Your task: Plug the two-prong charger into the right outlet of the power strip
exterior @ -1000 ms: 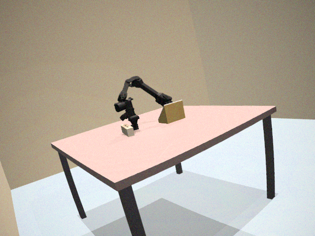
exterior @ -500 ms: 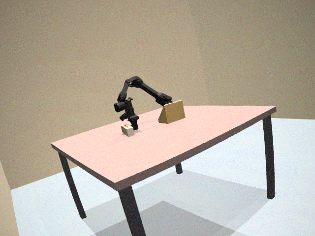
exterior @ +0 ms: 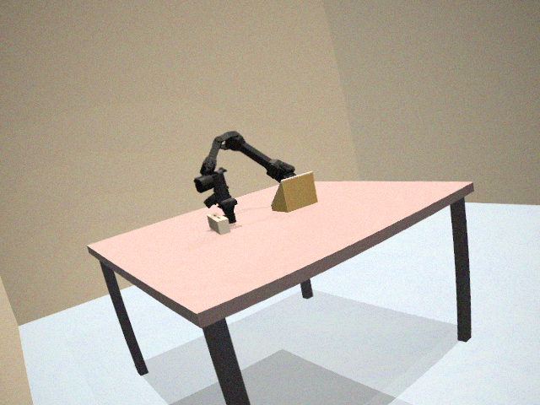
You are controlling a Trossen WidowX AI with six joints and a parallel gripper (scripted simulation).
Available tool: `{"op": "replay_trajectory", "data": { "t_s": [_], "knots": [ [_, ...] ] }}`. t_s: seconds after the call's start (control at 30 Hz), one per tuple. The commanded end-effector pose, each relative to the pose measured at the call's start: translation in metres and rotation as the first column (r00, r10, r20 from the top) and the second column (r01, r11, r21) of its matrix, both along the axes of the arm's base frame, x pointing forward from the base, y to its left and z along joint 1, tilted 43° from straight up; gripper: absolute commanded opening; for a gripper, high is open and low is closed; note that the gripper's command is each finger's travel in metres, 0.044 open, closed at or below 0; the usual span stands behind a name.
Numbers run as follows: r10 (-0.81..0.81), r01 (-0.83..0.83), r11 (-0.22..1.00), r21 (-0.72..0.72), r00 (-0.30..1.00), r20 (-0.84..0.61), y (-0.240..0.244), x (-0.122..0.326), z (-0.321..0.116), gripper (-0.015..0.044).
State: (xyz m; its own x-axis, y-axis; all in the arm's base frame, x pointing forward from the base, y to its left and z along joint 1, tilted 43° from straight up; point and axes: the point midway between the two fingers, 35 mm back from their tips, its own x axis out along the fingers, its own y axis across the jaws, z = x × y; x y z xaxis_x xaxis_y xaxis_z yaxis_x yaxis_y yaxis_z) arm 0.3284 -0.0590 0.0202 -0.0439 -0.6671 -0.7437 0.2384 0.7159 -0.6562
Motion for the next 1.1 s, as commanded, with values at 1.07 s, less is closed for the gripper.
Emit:
{"op": "replay_trajectory", "data": {
  "t_s": [1.07],
  "knots": [
    [0.003, -0.003, 1.0, -0.003, 1.0, -0.001, -0.0024, 0.0119, 0.0033, 0.0]
  ]
}}
